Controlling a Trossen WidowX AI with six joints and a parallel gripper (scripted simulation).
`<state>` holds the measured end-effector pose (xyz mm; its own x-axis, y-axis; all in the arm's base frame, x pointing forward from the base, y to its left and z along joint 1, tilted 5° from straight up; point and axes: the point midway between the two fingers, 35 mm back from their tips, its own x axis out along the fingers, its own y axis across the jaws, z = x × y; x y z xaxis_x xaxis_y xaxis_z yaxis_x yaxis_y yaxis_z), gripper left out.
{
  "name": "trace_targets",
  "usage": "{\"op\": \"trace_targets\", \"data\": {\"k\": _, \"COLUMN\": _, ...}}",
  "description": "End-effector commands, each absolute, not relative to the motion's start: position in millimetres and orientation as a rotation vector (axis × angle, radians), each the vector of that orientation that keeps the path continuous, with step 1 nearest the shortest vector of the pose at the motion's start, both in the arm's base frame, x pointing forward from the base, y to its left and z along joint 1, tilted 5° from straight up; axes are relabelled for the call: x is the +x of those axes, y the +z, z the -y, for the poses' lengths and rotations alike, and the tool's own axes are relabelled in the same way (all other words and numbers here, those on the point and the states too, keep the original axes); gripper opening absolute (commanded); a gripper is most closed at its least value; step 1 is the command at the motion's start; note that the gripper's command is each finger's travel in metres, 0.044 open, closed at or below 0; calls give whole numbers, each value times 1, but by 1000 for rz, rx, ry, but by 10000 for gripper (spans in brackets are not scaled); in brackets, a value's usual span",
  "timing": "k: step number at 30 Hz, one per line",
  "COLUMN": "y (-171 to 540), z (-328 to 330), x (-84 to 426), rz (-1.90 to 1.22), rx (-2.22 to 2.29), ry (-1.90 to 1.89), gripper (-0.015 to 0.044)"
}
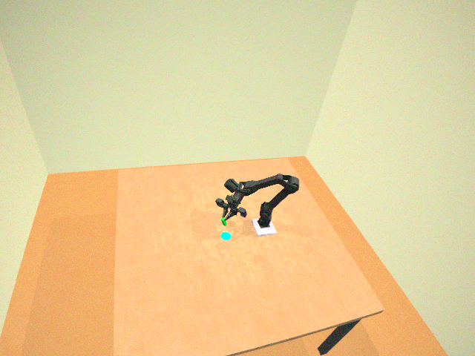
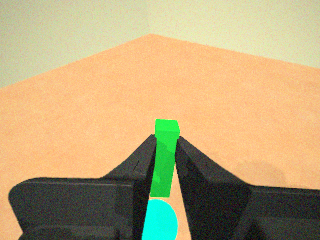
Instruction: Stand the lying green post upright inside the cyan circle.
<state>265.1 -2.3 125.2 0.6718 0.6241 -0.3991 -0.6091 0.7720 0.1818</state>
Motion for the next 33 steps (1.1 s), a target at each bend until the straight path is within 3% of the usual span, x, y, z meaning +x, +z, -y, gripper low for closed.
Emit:
{"op": "trace_targets", "data": {"k": 1, "y": 127, "z": 2, "x": 263, "rz": -430, "rx": 27, "ry": 699, "gripper": 23}}
{"op": "trace_targets", "data": {"k": 33, "y": 133, "z": 4, "x": 242, "rz": -218, "rx": 3, "ry": 720, "gripper": 23}}
